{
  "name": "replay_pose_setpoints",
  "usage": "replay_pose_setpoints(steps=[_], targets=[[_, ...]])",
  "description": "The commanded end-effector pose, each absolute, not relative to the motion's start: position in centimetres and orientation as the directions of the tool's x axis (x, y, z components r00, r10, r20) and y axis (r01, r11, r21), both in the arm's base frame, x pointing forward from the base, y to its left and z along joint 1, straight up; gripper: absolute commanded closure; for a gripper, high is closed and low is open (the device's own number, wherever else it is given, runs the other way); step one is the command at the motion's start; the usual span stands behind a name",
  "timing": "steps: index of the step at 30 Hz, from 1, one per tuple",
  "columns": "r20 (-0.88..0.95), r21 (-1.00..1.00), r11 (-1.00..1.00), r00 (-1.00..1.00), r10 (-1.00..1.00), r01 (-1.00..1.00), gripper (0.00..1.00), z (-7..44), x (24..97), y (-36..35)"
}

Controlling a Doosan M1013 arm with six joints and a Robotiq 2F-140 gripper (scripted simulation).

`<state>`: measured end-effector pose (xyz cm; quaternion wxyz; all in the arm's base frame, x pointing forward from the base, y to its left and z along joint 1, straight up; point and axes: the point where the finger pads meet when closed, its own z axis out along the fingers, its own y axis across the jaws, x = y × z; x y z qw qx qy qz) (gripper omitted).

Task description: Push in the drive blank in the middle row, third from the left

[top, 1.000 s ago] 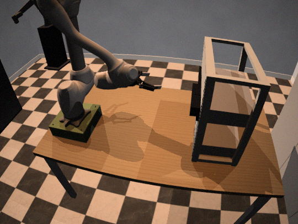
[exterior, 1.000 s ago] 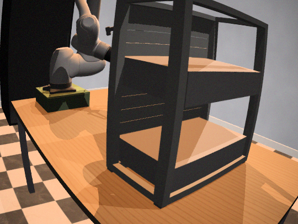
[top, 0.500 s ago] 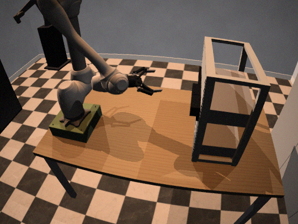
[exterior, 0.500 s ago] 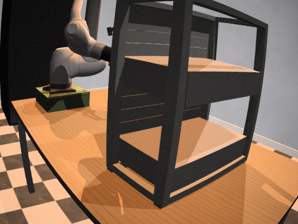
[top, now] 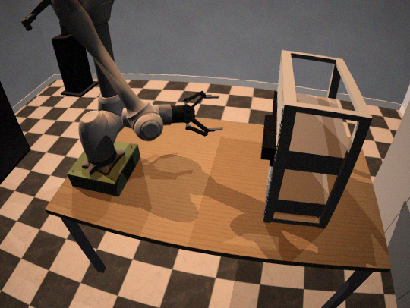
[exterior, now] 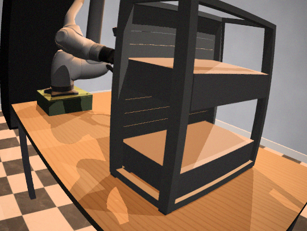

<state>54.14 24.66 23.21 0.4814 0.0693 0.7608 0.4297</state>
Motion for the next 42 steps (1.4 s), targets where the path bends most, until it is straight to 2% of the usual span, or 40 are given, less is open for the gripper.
replay_pose_setpoints(steps=[1, 14, 42], targets=[[-0.644, 0.749, 0.601, -0.519, 0.563, -0.278, 0.00, 23.5, 54.5, 23.9], [-0.455, 0.886, 0.446, -0.437, 0.776, -0.130, 0.00, 24.9, 56.2, 19.1], [-0.171, 0.985, 0.173, -0.256, 0.952, -0.016, 0.00, 26.3, 57.3, 11.9]])
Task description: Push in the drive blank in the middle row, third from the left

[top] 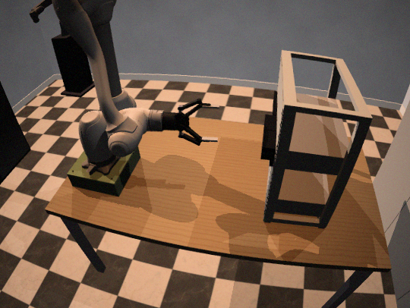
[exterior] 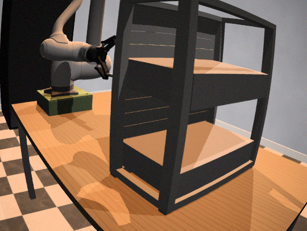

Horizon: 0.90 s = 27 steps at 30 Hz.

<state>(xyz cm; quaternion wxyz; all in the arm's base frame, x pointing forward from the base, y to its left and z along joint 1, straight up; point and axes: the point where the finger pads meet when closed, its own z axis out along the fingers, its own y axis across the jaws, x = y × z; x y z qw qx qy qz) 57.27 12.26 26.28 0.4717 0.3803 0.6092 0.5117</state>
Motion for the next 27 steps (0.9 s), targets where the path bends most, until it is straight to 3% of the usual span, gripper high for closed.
replay_pose_setpoints(steps=[1, 27], targets=[[-0.162, 0.986, 0.164, -0.249, 0.955, -0.015, 0.00, 26.4, 57.3, 11.7], [-0.036, 0.999, 0.036, -0.157, 0.987, 0.000, 0.00, 26.8, 57.3, 8.3]])
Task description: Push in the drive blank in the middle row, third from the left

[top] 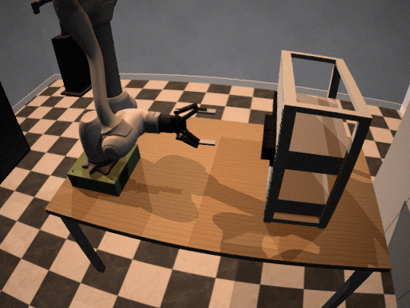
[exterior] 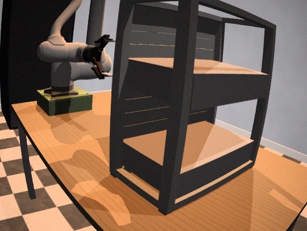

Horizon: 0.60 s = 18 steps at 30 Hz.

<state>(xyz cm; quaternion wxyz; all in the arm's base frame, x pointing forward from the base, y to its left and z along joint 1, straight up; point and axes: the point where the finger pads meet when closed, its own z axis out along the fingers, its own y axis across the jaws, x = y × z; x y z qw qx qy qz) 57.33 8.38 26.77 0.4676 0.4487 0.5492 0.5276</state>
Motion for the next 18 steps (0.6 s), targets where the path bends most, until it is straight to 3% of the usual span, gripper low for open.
replay_pose_setpoints(steps=[1, 18], targets=[[-0.033, 0.999, 0.033, -0.155, 0.987, 0.000, 0.00, 26.79, 57.32, 8.18], [-0.008, 1.000, 0.008, -0.136, 0.991, 0.000, 0.00, 26.86, 57.29, 7.51]])
